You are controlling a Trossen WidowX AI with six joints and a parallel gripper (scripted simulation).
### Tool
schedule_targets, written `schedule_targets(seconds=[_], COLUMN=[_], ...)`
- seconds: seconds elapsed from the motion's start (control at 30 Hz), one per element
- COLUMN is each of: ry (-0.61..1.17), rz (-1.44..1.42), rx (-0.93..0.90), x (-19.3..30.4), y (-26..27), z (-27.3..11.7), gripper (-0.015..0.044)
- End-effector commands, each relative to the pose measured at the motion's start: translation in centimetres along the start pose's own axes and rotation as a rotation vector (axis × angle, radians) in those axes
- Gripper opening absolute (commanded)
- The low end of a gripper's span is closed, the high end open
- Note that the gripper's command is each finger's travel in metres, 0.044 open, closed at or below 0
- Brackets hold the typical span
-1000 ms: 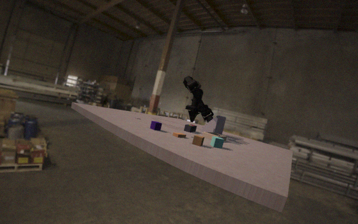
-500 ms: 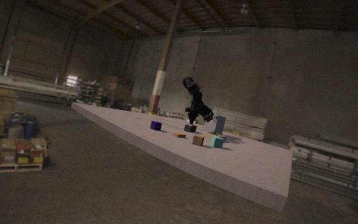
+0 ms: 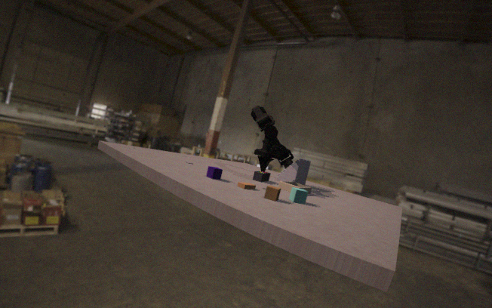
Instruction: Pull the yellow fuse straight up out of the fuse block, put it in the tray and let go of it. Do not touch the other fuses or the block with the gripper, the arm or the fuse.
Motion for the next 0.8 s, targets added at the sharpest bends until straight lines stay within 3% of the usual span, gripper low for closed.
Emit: schedule_targets(seconds=[0.0, 0.5, 0.77], ry=[0.006, 0.006, 0.000], rz=[-0.005, -0.005, 0.001], rx=[0.003, 0.003, 0.000], x=[0.05, 0.06, 0.02], y=[-0.03, -0.03, -0.03], z=[0.24, 1.01, 0.90], gripper=[0.0065, 0.0065, 0.0011])
Point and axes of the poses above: the point midway between the two fingers, 35 mm back from their tips, its own z axis out along the fingers, its own y axis across the jaws, x = y × z, the point moved 2 cm from there along -z, back along the fingers, and after that the axes turned 13 degrees about z, right-handed, at the moved point
